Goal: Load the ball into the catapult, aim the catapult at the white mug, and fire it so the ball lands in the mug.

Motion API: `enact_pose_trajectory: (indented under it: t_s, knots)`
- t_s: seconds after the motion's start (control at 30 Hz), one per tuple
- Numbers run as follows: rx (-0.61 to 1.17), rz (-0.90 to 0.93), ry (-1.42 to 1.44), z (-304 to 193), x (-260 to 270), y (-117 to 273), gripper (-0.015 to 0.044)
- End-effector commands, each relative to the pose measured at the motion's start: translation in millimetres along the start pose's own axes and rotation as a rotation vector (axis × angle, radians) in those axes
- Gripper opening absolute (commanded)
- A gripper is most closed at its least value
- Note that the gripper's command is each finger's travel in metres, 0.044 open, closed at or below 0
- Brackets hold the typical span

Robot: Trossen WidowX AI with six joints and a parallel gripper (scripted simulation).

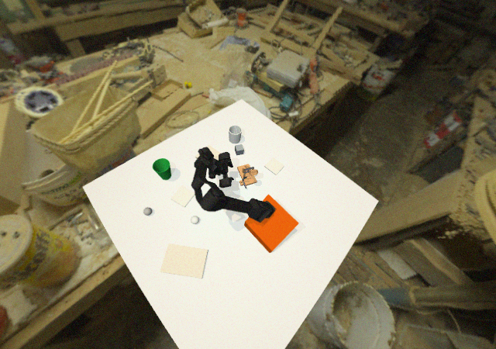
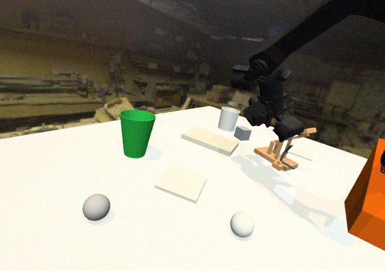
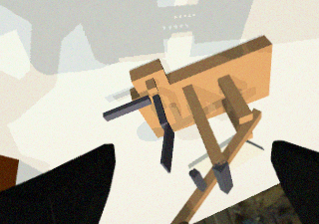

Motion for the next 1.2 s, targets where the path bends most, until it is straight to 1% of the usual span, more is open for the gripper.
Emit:
enact_pose_trajectory:
  t_s: [0.0, 0.63, 1.17]
  knots:
    - [-0.044, -0.005, -0.117, -6.9, -19.6, -1.2, 0.0440]
    - [-0.345, -0.057, -0.674, -66.2, -123.2, 3.9, 0.0440]
    - [-0.609, -0.060, -1.101, -150.9, -191.3, -2.4, 0.0440]
Point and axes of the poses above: the point midway between the two fingers, 35 mm back from their tips, its own y axis back along the fingers, its own x axis across the jaws, z = x × y, the point moved 10 cm from there along y, back along the fingers, and after that the axes turned 9 degrees about y, right-handed, at the moved point
